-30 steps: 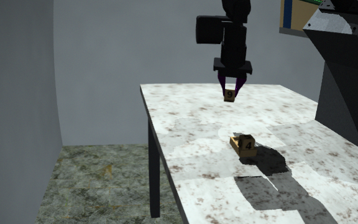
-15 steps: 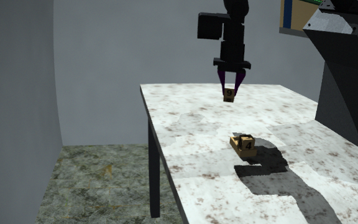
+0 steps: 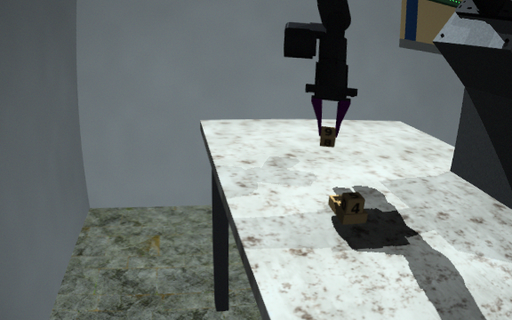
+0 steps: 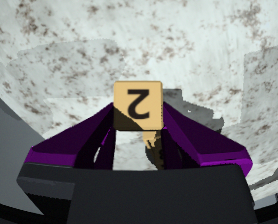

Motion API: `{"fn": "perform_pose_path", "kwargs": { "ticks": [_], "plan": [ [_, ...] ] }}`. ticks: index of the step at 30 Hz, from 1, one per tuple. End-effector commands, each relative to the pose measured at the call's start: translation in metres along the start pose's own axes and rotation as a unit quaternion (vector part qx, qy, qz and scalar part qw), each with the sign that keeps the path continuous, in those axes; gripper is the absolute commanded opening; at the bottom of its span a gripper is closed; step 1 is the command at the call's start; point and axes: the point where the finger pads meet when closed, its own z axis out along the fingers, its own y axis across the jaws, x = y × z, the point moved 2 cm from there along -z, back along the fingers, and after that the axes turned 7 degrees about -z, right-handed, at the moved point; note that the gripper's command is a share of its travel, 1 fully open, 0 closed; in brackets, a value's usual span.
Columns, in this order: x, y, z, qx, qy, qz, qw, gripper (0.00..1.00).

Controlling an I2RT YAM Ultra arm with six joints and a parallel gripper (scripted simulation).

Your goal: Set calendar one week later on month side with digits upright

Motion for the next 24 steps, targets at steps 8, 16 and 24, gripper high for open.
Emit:
{"fn": "perform_pose_path", "kwargs": {
  "ticks": [8,16,24],
  "plan": [
    [0.0052,0.0034,0.0004,-0.01,0.085,-0.011,0.996,0.26],
    [0.0004,0.0033,-0.0006,-0.022,0.155,-0.01,0.988,0.26],
    [-0.0013,0.0018,0.0017,-0.02,0.199,-0.013,0.98,0.26]
  ]
}}
